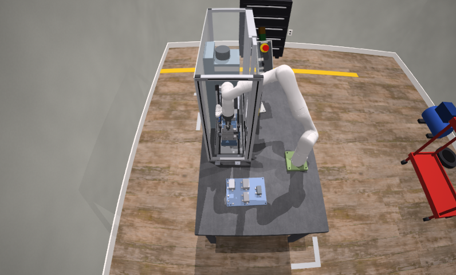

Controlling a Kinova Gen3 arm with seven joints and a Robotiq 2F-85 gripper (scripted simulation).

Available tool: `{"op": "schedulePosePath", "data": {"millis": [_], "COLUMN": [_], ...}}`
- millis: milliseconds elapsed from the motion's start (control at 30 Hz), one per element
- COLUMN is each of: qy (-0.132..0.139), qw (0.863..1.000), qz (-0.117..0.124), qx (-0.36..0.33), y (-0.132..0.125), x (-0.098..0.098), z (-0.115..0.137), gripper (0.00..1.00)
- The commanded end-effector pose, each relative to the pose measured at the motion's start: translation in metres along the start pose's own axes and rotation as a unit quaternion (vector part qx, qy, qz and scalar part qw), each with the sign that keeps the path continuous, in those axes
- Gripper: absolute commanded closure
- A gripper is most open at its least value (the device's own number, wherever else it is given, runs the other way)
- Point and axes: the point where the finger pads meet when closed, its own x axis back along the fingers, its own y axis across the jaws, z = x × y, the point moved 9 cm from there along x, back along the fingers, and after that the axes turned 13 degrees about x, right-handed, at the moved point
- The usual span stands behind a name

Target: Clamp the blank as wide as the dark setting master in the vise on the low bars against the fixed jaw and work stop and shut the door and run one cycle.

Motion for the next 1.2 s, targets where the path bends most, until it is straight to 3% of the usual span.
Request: {"op": "schedulePosePath", "data": {"millis": [0, 200, 1167], "qy": [0.001, 0.001, 0.001], "qw": [1.0, 1.0, 1.0], "qz": [-0.001, -0.001, -0.001], "qx": [0.0, 0.0, 0.0], "y": [0.0, 0.0, 0.0], "x": [0.001, -0.019, -0.023], "z": [0.0, 0.0, 0.0], "gripper": [0.9, 0.9, 0.9]}}
